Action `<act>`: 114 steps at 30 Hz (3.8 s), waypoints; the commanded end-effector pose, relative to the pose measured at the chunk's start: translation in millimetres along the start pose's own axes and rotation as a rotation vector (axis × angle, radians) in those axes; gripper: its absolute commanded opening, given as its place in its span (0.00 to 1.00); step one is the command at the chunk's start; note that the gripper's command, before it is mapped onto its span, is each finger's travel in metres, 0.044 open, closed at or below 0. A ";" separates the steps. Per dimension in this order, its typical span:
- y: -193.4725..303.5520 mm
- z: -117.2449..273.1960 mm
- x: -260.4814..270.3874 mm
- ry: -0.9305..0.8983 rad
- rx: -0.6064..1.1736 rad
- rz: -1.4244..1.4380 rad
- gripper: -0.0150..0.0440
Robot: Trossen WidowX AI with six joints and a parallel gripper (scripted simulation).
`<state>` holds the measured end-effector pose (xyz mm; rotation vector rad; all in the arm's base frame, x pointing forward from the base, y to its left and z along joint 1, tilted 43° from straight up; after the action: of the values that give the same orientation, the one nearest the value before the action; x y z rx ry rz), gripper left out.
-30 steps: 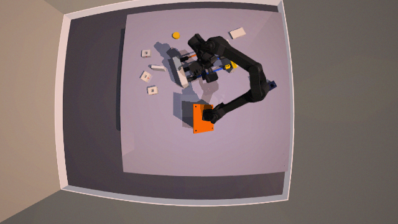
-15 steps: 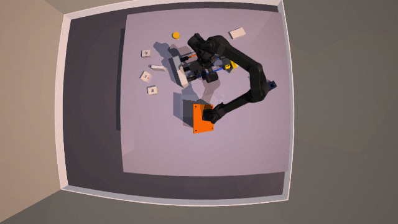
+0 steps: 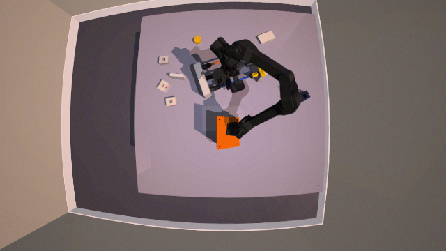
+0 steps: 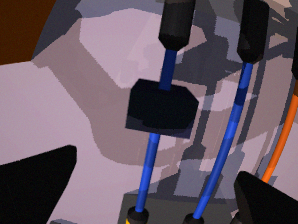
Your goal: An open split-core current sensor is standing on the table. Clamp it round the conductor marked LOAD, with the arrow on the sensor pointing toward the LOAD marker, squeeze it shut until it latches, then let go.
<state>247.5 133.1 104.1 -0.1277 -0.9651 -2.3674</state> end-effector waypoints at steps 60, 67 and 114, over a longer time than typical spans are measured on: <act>93.9 -40.4 67.5 0.065 -0.619 -0.456 1.00; 41.8 -19.2 22.9 -0.028 -0.272 -0.176 1.00; 0.0 0.8 -0.1 0.000 -0.004 -0.007 1.00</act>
<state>246.9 133.6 103.8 -0.1323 -0.9557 -2.3724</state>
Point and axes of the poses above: the point midway between the two fingers, 35 mm back from their tips, its own z axis back along the fingers, its own x axis across the jaws, y = z × x, the point moved 5 cm from there along z, back along the fingers, and after that the axes turned 8 degrees about z, right-handed, at the moved point
